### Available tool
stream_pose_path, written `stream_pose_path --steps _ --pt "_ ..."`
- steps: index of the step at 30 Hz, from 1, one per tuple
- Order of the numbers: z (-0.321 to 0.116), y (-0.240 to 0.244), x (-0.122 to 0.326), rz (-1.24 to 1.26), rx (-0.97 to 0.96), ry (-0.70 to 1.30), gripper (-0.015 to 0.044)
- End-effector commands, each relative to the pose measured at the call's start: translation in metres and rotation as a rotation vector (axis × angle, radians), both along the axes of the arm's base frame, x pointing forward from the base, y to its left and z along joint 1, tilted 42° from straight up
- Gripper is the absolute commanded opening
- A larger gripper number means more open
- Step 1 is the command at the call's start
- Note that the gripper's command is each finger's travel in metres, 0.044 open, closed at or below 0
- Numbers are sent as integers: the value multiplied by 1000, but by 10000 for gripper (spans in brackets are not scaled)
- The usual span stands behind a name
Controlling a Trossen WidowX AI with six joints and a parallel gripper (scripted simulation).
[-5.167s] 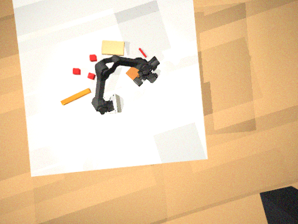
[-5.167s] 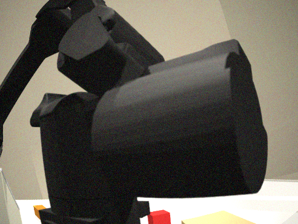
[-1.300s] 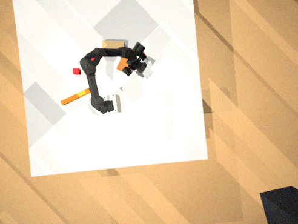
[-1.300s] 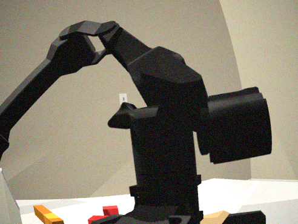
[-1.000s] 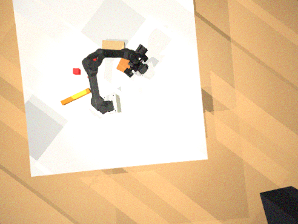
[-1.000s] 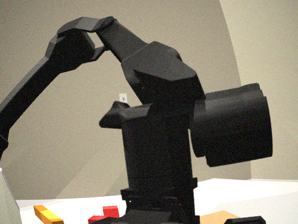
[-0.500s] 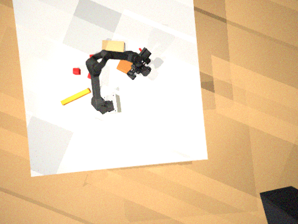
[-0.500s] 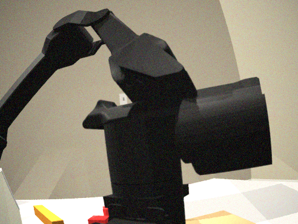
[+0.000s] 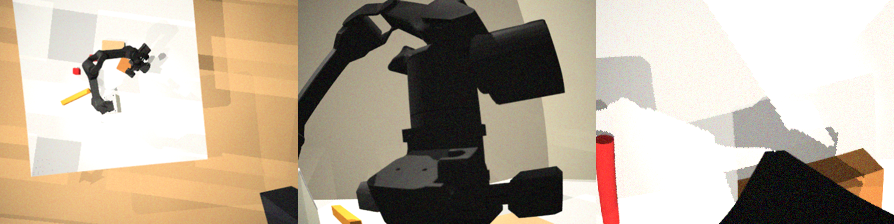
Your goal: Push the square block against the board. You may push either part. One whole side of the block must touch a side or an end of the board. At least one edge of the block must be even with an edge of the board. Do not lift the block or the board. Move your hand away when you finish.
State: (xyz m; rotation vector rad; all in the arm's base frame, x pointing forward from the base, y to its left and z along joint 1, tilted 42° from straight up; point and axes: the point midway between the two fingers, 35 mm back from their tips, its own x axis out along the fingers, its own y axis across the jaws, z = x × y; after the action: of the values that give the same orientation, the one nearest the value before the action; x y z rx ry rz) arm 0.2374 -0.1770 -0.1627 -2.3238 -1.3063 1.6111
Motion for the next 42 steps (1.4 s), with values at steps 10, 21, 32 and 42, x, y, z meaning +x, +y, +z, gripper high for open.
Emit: stream_pose_path --steps 10,21,32,42 --pt "-33 37 29 160 -25 -143 0" --pt "-32 41 32 164 -26 -146 0" --pt "-26 47 40 163 -27 -146 0" --pt "-20 52 47 163 -27 -146 0"
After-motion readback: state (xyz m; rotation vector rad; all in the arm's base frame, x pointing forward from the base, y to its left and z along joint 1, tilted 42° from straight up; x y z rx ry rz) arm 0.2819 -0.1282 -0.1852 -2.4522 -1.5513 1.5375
